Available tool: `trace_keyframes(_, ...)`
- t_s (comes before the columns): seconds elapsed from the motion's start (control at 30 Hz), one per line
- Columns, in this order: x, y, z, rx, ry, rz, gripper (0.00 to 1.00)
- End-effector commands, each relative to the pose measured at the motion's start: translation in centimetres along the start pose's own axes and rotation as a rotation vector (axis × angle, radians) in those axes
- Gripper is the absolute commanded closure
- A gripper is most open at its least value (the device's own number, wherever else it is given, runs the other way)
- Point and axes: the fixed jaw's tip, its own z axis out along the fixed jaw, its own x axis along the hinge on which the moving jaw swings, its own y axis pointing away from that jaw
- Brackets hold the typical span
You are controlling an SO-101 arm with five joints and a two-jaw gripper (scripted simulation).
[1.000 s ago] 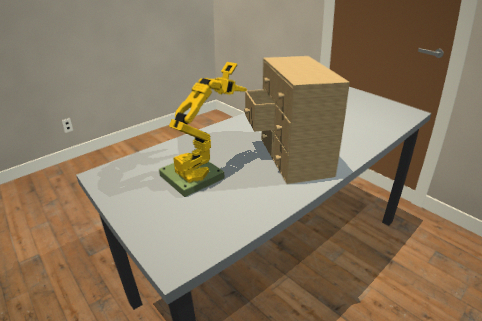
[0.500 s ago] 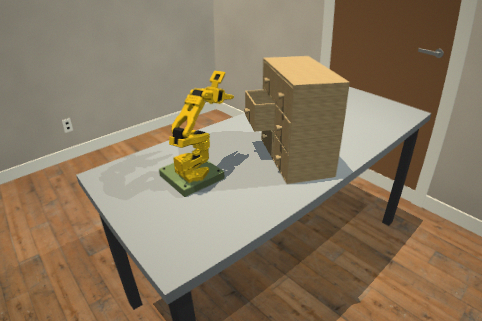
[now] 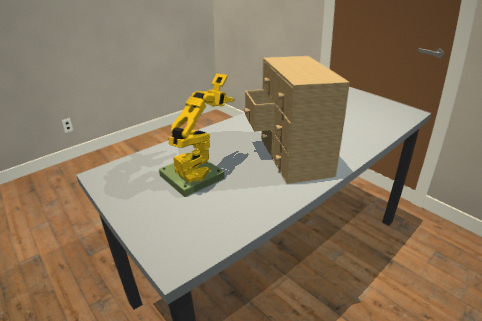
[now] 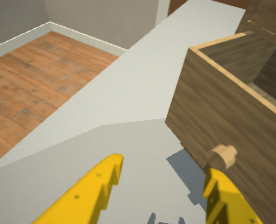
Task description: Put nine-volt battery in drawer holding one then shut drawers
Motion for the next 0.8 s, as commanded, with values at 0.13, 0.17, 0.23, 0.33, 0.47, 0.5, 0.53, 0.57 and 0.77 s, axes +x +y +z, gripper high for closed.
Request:
trace_keyframes(0.13, 1.9, -2.1, 2.7, 0.093, -0.002, 0.041, 0.79)
trace_keyframes(0.17, 2.2, -2.4, 2.9, 0.104, -0.002, 0.045, 0.79)
trace_keyframes(0.23, 2.2, -2.4, 2.9, 0.104, -0.002, 0.045, 0.79)
trace_keyframes(0.33, 2.2, -2.4, 2.9, 0.104, -0.002, 0.045, 0.79)
trace_keyframes(0.47, 2.2, -2.4, 2.9, 0.104, -0.002, 0.045, 0.79)
trace_keyframes(0.5, 2.2, -2.4, 2.9, 0.104, -0.002, 0.045, 0.79)
trace_keyframes(0.53, 2.2, -2.4, 2.9, 0.104, -0.002, 0.045, 0.79)
trace_keyframes(0.57, 2.2, -2.4, 2.9, 0.104, -0.002, 0.045, 0.79)
trace_keyframes(0.77, 2.2, -2.4, 2.9, 0.104, -0.002, 0.045, 0.79)
